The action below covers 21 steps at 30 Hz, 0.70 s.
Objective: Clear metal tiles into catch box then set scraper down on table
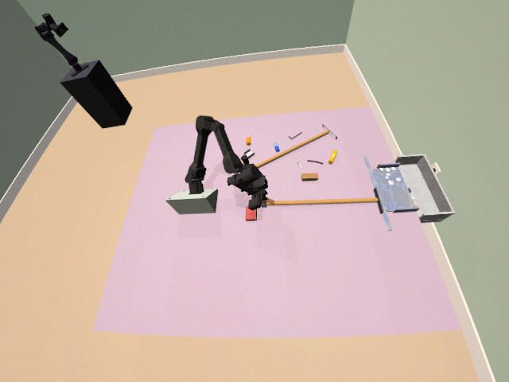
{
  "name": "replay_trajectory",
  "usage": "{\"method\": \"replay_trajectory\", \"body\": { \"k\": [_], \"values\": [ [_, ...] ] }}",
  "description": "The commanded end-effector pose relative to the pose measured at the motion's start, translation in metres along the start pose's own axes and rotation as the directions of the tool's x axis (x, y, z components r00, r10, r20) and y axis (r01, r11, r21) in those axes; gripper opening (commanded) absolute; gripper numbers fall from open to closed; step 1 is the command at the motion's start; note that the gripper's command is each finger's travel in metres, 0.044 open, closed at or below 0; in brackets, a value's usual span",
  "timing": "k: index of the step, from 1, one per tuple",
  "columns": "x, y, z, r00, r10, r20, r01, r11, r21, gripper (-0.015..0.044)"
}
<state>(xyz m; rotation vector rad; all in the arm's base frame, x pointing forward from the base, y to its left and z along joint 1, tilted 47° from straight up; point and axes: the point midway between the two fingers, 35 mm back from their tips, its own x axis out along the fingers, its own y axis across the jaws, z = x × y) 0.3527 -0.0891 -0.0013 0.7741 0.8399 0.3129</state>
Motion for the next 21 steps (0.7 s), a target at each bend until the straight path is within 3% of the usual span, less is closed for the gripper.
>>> {"method": "replay_trajectory", "body": {
  "k": [1,17,21],
  "values": [
    [-0.007,0.003,-0.002,1.0,0.004,0.017,-0.004,1.0,-0.013,0.0],
    [-0.018,0.01,-0.024,1.0,0.006,0.02,-0.006,1.0,-0.01,0.0],
    [-0.013,0.006,-0.023,1.0,0.001,0.006,-0.001,1.0,0.002,0.0105]
  ]
}}
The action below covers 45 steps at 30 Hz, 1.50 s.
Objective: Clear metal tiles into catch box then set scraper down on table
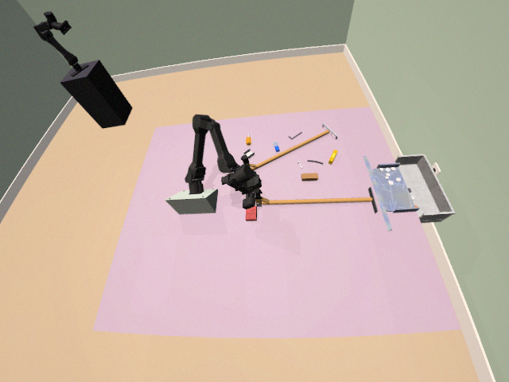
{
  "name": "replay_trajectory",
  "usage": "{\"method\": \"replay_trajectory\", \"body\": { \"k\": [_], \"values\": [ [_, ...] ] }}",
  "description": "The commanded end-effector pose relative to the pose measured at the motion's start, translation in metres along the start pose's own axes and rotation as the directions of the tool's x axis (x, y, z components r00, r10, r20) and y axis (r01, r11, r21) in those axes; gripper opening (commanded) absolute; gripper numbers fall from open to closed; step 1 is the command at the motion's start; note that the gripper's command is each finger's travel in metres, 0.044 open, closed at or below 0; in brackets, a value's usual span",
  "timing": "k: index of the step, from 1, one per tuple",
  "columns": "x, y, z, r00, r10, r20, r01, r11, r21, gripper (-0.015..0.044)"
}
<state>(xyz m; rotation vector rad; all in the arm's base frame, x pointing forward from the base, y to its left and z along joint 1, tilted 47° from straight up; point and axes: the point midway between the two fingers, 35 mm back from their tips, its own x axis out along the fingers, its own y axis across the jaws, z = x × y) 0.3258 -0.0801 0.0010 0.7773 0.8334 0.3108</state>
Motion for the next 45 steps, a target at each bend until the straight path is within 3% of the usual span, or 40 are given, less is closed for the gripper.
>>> {"method": "replay_trajectory", "body": {
  "k": [1,13,36,45],
  "values": [
    [0.001,0.0,0.001,1.0,0.0,0.0,0.0,1.0,0.0,0.0131],
    [-0.008,-0.002,0.001,1.0,-0.003,-0.002,0.003,1.0,-0.001,0.044],
    [-0.061,-0.001,0.002,1.0,-0.002,0.002,0.002,1.0,-0.001,0.044],
    [-0.096,-0.008,0.039,0.984,0.003,0.179,-0.008,1.0,0.025,0.044]
  ]
}}
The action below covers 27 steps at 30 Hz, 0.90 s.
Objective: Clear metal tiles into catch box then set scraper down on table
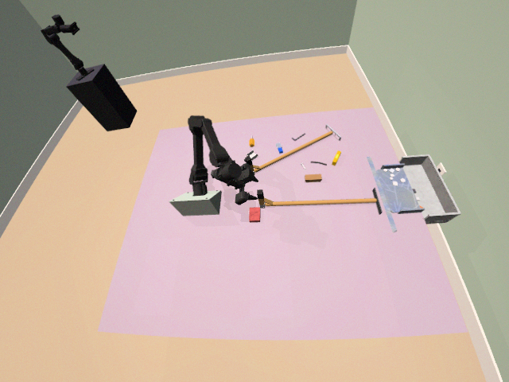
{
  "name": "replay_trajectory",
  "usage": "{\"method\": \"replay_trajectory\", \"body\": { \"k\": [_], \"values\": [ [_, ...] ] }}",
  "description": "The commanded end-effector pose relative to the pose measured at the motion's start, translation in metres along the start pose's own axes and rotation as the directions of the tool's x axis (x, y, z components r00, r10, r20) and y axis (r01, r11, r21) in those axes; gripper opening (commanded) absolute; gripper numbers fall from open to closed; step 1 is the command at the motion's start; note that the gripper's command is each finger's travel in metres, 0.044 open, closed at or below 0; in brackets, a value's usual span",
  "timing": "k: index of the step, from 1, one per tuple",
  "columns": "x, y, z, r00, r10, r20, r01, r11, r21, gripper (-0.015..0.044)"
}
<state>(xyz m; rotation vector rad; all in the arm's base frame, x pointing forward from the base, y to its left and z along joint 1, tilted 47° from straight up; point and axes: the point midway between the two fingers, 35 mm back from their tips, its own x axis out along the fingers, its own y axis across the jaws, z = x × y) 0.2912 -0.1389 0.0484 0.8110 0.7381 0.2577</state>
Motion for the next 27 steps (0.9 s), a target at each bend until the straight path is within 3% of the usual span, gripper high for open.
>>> {"method": "replay_trajectory", "body": {
  "k": [1,27],
  "values": [
    [-0.019,-0.001,0.022,0.996,0.007,0.094,-0.007,1.0,0.002,0.044],
    [-0.155,0.002,0.102,0.865,0.058,0.499,-0.049,0.998,-0.03,0.044]
  ]
}}
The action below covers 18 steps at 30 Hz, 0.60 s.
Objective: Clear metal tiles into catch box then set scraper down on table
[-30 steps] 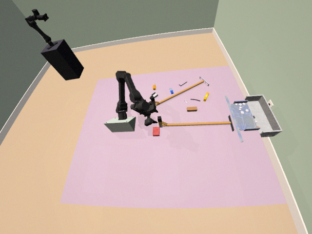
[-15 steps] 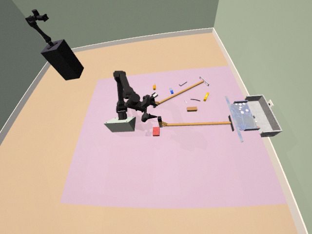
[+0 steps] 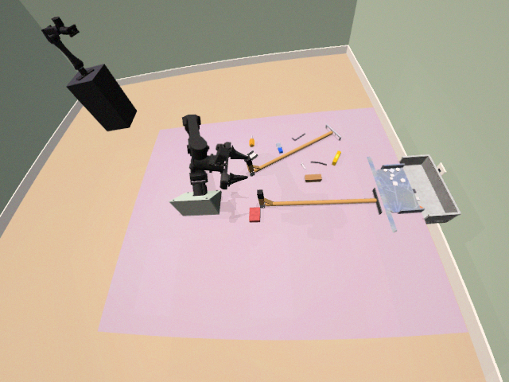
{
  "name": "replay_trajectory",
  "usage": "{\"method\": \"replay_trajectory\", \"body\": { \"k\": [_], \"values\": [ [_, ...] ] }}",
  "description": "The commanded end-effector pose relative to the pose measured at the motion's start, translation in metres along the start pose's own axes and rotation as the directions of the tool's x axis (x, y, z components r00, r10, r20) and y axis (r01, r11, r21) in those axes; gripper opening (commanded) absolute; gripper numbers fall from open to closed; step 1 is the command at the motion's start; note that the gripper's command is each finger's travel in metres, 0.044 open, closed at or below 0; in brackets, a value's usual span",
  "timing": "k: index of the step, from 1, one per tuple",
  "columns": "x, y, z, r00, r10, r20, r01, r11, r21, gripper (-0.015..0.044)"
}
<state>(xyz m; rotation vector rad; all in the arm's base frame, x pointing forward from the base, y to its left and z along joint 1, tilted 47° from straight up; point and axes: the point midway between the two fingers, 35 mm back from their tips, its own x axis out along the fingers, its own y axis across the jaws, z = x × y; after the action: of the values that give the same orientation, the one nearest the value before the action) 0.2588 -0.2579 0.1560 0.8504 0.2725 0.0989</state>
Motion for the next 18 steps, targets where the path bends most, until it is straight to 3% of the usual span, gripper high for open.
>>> {"method": "replay_trajectory", "body": {
  "k": [1,10,18],
  "values": [
    [-0.019,0.007,0.02,0.998,0.015,0.06,-0.014,1.0,-0.02,0.044],
    [-0.057,0.018,0.049,0.988,0.036,0.148,-0.028,0.998,-0.053,0.044],
    [-0.057,0.017,0.049,0.988,0.036,0.149,-0.028,0.998,-0.054,0.044]
  ]
}}
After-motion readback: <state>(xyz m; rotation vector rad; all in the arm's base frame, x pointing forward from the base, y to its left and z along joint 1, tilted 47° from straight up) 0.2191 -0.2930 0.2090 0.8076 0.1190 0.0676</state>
